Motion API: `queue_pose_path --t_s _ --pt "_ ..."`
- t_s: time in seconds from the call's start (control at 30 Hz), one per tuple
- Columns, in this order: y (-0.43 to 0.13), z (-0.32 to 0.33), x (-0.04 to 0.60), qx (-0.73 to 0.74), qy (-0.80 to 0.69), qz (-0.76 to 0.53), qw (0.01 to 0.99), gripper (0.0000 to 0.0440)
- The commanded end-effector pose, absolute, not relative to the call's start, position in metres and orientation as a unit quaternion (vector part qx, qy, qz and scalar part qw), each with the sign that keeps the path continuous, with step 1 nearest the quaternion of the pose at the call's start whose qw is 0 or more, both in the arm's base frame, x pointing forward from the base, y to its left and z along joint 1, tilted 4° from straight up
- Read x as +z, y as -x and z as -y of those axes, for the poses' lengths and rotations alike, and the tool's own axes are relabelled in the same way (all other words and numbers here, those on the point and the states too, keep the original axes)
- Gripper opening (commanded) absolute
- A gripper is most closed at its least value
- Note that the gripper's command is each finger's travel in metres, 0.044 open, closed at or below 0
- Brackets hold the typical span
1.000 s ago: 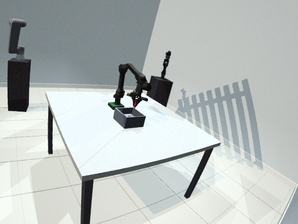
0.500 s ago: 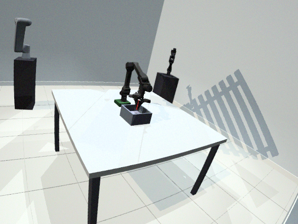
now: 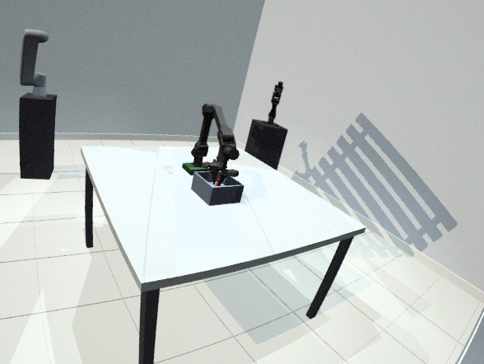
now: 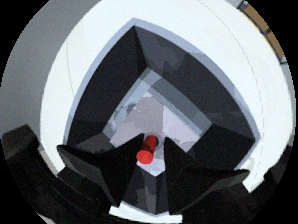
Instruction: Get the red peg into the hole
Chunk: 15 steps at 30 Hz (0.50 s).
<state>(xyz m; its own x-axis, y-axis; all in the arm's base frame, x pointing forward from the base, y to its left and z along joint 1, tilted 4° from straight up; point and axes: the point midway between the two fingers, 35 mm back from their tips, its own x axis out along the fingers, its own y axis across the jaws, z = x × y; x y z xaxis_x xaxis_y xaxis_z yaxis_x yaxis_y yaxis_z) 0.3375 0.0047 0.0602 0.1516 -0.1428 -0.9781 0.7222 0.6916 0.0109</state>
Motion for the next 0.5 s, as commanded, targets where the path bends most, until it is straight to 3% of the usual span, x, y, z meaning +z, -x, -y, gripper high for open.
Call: queue_pose_path --t_s 0.0,0.13,0.37,0.47 --pt "-0.342 -0.001 0.053 -0.293 -0.247 -0.59 0.711 0.0171" --pt "-0.352 0.0 0.059 -0.282 -0.252 -0.591 0.712 0.0246" --pt "-0.374 0.001 0.072 -0.267 -0.265 -0.595 0.71 0.0429" --pt "-0.384 -0.002 0.079 -0.257 -0.272 -0.597 0.709 0.044"
